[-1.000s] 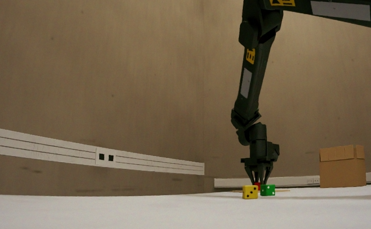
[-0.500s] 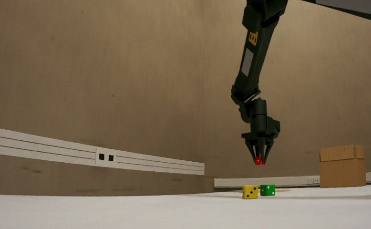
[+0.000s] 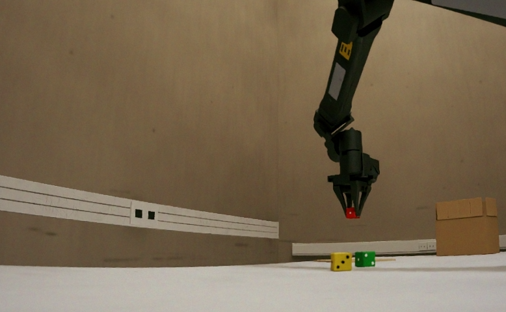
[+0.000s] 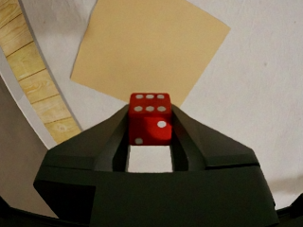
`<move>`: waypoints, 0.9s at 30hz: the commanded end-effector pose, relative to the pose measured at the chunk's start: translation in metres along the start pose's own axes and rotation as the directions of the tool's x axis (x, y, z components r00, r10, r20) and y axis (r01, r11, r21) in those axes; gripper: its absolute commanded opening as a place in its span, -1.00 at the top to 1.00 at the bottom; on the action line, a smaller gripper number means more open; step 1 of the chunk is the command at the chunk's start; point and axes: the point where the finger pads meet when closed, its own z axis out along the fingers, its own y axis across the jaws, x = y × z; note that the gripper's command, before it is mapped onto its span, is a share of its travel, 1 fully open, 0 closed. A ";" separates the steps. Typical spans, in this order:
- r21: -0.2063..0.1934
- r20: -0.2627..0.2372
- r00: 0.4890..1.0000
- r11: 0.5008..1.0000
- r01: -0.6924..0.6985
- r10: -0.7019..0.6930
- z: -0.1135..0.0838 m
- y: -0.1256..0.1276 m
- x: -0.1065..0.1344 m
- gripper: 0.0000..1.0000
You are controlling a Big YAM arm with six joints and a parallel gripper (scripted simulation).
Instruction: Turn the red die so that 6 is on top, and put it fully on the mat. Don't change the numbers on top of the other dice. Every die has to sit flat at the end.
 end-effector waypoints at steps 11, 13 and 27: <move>-0.008 0.015 0.914 0.914 0.405 -0.405 -0.001 0.017 -0.003 0.60; -0.006 0.014 0.899 0.899 0.438 -0.437 0.000 0.018 -0.002 0.60; -0.005 0.022 0.710 0.710 0.704 -0.704 -0.001 0.018 -0.010 0.60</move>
